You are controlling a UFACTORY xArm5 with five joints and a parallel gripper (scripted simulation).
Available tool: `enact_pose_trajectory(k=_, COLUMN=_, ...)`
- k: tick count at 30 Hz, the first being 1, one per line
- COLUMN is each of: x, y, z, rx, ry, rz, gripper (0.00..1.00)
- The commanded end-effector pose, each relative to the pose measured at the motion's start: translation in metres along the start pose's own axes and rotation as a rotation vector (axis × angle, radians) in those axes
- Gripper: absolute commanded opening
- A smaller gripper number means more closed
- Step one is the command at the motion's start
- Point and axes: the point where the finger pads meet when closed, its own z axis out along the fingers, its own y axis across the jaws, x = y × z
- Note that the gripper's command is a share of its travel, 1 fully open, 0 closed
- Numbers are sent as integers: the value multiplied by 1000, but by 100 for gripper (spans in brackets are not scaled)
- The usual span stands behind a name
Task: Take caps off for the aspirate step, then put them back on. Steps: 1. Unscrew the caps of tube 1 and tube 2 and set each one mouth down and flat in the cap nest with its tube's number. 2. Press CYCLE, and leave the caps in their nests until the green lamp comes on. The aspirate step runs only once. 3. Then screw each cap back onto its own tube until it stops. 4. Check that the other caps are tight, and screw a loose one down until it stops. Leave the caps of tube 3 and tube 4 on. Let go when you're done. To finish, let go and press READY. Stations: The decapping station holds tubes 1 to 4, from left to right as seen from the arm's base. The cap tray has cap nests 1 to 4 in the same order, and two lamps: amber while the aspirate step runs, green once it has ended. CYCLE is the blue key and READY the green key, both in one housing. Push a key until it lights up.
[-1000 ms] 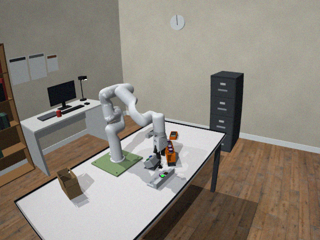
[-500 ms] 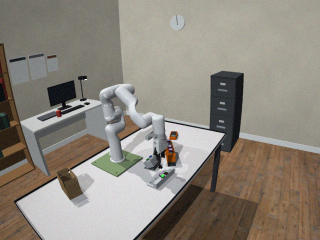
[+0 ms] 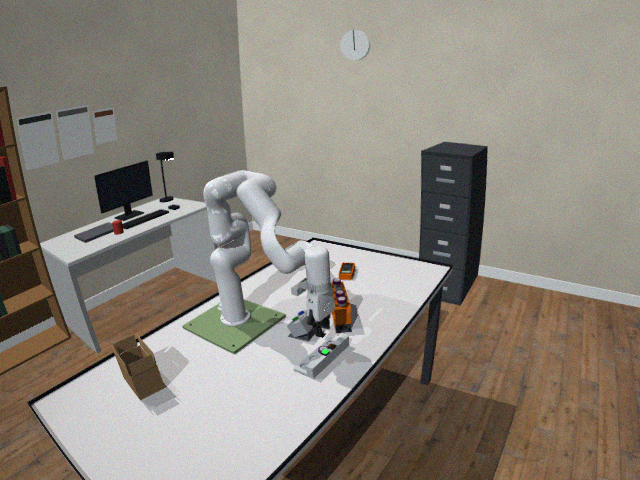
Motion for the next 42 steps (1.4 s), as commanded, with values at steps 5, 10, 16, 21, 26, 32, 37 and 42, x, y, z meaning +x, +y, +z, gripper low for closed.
enact_pose_trajectory(k=5, x=-5, y=0, z=44, rx=8, ry=-7, rz=0, gripper=46)
enact_pose_trajectory(k=10, x=-6, y=0, z=68, rx=8, ry=-7, rz=0, gripper=46)
enact_pose_trajectory(k=16, x=-6, y=0, z=68, rx=8, ry=-7, rz=0, gripper=46)
enact_pose_trajectory(k=21, x=-6, y=0, z=68, rx=8, ry=-7, rz=0, gripper=46)
enact_pose_trajectory(k=26, x=-6, y=0, z=68, rx=8, ry=-7, rz=0, gripper=46)
enact_pose_trajectory(k=32, x=-5, y=0, z=71, rx=8, ry=-7, rz=0, gripper=46)
enact_pose_trajectory(k=37, x=-4, y=0, z=73, rx=8, ry=-7, rz=0, gripper=46)
enact_pose_trajectory(k=42, x=-4, y=0, z=75, rx=8, ry=-7, rz=0, gripper=46)
